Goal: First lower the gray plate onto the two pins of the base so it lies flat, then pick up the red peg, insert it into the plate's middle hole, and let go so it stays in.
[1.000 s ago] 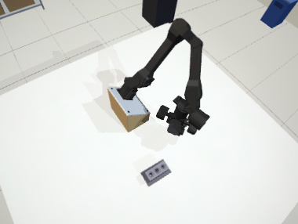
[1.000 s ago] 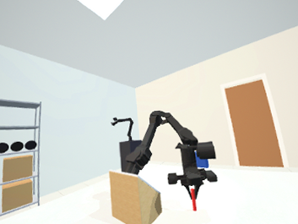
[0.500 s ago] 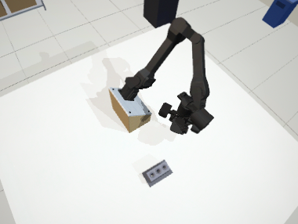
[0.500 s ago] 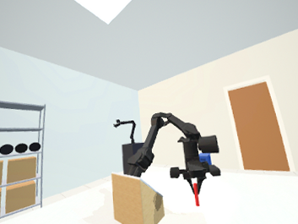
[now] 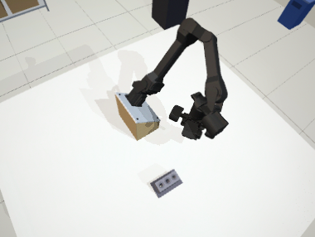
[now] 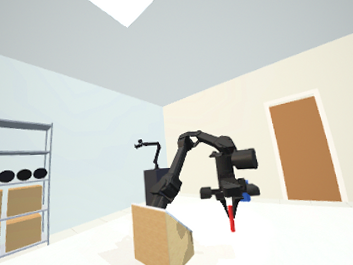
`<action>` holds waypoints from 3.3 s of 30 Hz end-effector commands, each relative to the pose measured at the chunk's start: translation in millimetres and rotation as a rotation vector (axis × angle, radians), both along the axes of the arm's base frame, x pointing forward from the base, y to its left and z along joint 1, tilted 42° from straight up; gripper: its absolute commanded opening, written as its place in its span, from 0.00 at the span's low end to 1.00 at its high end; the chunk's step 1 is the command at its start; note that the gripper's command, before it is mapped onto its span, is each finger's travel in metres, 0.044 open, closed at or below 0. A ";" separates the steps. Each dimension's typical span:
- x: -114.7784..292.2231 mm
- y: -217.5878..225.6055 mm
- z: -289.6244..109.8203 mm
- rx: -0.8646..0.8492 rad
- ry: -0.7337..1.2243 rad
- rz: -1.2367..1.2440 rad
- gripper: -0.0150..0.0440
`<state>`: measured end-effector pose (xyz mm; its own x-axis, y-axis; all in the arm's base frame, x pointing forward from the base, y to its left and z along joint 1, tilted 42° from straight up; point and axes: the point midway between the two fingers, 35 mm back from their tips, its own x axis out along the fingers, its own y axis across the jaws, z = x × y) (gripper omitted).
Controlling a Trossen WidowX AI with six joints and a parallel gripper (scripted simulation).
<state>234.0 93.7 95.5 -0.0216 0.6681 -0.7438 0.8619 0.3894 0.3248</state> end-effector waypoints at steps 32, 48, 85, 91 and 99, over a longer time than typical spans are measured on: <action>72.2 -54.8 -41.8 -0.039 -0.021 -0.008 0.25; 97.9 -87.4 -71.1 -0.029 -0.013 -0.009 0.25; 116.2 -132.7 -119.5 -0.004 -0.011 0.000 0.25; 116.2 -132.7 -119.5 -0.004 -0.011 0.000 0.25; 116.5 -131.8 -119.1 0.000 -0.008 -0.006 0.25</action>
